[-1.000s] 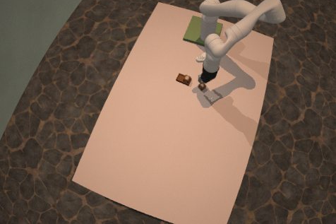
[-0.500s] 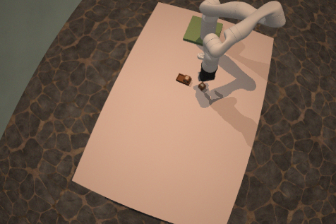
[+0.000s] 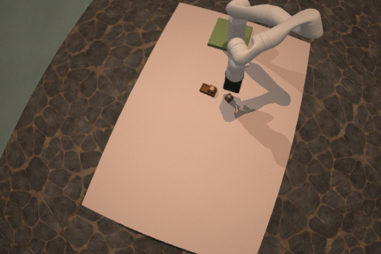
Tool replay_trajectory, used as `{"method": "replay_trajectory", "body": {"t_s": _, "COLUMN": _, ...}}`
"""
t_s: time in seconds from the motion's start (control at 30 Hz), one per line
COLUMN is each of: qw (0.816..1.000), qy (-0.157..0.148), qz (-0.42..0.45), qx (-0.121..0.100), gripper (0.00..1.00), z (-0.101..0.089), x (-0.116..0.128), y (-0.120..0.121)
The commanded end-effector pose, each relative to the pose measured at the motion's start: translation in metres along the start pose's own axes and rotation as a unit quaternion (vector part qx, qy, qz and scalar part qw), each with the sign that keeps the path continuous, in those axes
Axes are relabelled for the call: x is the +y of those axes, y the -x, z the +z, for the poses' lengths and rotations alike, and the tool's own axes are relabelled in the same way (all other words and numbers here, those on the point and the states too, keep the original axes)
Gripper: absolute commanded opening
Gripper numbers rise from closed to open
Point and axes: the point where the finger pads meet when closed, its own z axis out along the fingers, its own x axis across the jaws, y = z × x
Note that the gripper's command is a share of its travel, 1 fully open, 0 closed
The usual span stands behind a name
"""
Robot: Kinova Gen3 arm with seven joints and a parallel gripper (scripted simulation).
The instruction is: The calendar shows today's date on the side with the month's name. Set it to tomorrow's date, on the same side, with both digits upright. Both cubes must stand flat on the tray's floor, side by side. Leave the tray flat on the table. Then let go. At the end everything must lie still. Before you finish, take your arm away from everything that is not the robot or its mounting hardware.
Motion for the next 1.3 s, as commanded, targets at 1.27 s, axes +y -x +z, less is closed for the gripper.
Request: {"method": "replay_trajectory", "body": {"t_s": 1.27, "qw": 0.959, "qy": 0.002, "qz": 0.282, "qx": -0.004, "gripper": 0.90, "z": 0.0050, "x": 0.0069, "y": 0.0029}}
